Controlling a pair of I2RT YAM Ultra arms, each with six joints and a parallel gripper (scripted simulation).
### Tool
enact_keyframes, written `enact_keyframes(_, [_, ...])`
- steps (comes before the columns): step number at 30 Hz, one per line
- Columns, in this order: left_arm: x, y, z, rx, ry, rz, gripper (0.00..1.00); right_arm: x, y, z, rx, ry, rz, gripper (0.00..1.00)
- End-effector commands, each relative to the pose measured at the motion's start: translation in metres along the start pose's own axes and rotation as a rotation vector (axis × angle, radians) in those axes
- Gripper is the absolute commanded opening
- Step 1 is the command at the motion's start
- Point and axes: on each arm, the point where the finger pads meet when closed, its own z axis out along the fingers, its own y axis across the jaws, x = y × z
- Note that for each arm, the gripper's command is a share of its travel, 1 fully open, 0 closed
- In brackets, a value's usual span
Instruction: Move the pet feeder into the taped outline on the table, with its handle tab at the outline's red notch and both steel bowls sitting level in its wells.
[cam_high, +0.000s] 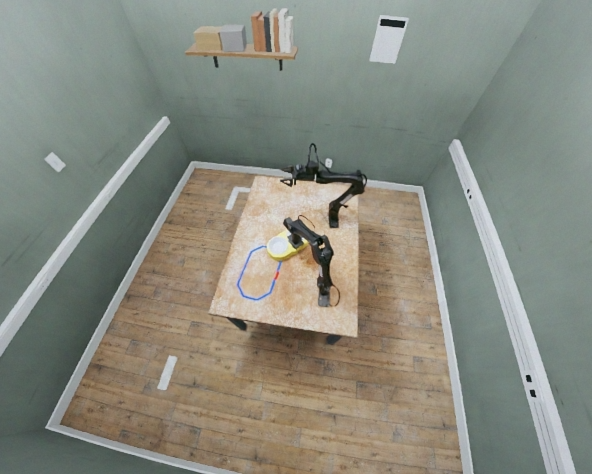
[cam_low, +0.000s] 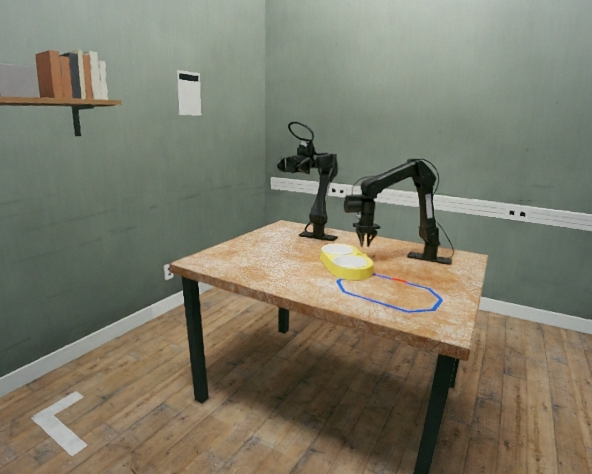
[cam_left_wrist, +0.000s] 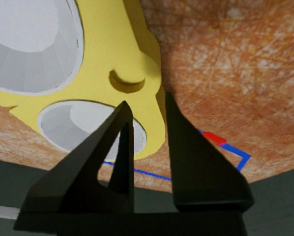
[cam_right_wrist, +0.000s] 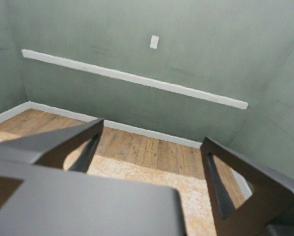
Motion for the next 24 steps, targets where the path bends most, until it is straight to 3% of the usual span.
enact_keyframes(1, [0.001, -0.010, -0.006, 0.007, -0.019, -0.004, 0.30, -0.013, 0.003, 0.005, -0.005, -0.027, -0.009, 1.00])
enact_keyframes(4, [0.000, -0.015, -0.002, 0.024, -0.019, -0.002, 0.30, -0.017, 0.003, 0.000, -0.006, -0.037, -0.011, 1.00])
enact_keyframes(6, [0.000, 0.000, -0.010, -0.019, -0.020, -0.004, 0.30, -0.018, 0.003, 0.000, -0.006, -0.043, -0.008, 1.00])
enact_keyframes(8, [0.000, -0.008, 0.012, 0.032, -0.019, -0.005, 0.30, -0.018, 0.003, 0.000, -0.006, -0.043, -0.008, 1.00])
enact_keyframes(10, [0.000, -0.008, 0.012, 0.032, -0.019, -0.005, 0.30, -0.018, 0.003, 0.000, -0.006, -0.043, -0.008, 1.00])
enact_keyframes(11, [-0.002, 0.003, -0.003, -0.031, -0.020, -0.001, 0.30, -0.018, 0.003, 0.000, -0.006, -0.043, -0.008, 1.00])
enact_keyframes(18, [-0.001, -0.007, 0.026, 0.034, -0.019, -0.001, 0.30, -0.018, 0.003, 0.000, -0.006, -0.043, -0.008, 1.00])
enact_keyframes(22, [-0.001, 0.001, 0.016, -0.020, -0.020, -0.001, 0.30, -0.018, 0.003, 0.000, -0.006, -0.043, -0.008, 1.00])
enact_keyframes(24, [-0.001, -0.008, 0.035, 0.036, -0.019, -0.002, 0.30, -0.018, 0.003, 0.000, -0.006, -0.043, -0.008, 1.00])
